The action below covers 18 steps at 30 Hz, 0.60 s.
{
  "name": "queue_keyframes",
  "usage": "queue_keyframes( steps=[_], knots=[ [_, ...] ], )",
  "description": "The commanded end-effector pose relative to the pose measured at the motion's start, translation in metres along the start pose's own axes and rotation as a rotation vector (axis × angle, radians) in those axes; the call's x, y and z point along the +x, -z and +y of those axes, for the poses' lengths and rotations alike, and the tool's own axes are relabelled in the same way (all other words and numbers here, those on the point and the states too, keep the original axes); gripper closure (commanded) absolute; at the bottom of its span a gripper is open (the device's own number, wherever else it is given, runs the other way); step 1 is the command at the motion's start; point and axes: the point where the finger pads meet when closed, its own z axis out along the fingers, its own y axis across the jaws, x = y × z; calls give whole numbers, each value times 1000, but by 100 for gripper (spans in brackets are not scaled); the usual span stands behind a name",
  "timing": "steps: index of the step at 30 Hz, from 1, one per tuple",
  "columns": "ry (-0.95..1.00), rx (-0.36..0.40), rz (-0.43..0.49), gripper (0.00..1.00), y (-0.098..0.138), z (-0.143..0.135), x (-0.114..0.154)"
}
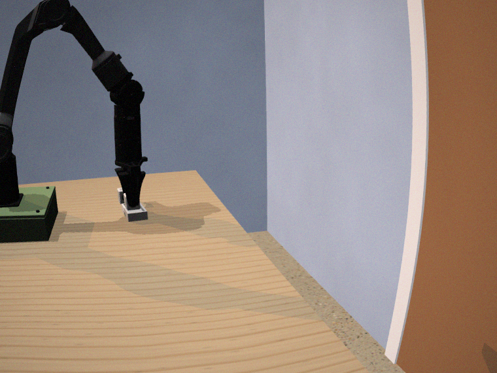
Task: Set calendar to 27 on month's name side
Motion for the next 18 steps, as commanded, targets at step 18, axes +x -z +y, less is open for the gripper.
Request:
queue_keyframes(
  steps=[18],
  knots=[
    [-1, 1, 3, 45, -1, 0, 1]
  ],
)
